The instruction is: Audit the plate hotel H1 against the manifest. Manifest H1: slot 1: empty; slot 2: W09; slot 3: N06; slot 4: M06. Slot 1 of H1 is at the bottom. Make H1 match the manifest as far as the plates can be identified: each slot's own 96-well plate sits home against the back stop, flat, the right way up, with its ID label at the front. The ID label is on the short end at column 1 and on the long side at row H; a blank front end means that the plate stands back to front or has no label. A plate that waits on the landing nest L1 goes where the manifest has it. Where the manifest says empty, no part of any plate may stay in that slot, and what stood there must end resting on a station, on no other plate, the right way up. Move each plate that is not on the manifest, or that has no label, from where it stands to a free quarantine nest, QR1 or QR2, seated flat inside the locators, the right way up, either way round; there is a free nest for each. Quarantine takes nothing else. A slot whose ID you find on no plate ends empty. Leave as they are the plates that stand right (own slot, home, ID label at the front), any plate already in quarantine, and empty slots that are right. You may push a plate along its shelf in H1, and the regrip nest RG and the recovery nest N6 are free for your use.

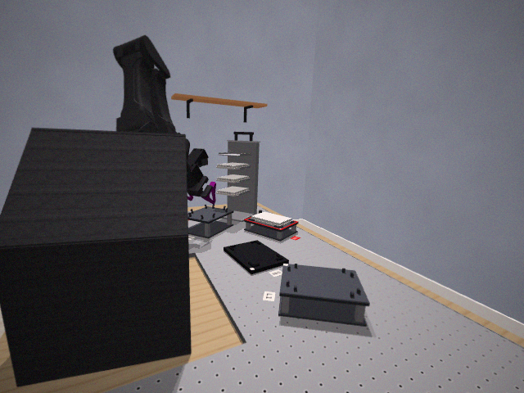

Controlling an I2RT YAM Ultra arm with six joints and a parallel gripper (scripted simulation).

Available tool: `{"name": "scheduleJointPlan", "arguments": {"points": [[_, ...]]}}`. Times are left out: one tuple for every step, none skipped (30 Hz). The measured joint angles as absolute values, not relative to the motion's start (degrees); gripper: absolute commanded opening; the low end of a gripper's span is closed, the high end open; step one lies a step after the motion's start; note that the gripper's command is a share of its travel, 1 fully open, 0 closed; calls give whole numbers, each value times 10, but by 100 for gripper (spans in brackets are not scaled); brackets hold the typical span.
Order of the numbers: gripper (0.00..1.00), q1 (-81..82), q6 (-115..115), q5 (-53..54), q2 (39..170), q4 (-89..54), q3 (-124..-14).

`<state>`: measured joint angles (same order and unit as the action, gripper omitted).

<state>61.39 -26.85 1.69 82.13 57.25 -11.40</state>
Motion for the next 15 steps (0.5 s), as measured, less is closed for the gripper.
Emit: {"name": "scheduleJointPlan", "arguments": {"points": [[100, 617, -269, 14, 836, 583, -115], [100, 620, -270, 11, 851, 595, -117], [100, 623, -270, 9, 864, 605, -119], [100, 624, -270, 8, 874, 614, -120], [100, 624, -270, 6, 880, 622, -121], [100, 624, -270, 4, 883, 629, -121], [100, 624, -270, 3, 885, 635, -121], [100, 624, -270, 1, 885, 641, -121], [100, 624, -270, 1, 885, 646, -121], [100, 624, -270, 0, 885, 651, -122], [100, 624, -270, -1, 885, 655, -123], [100, 624, -270, -1, 885, 658, -123], [100, 624, -270, -1, 885, 661, -124], [100, 624, -270, -2, 885, 662, -125], [100, 624, -270, -2, 885, 662, -127]]}}
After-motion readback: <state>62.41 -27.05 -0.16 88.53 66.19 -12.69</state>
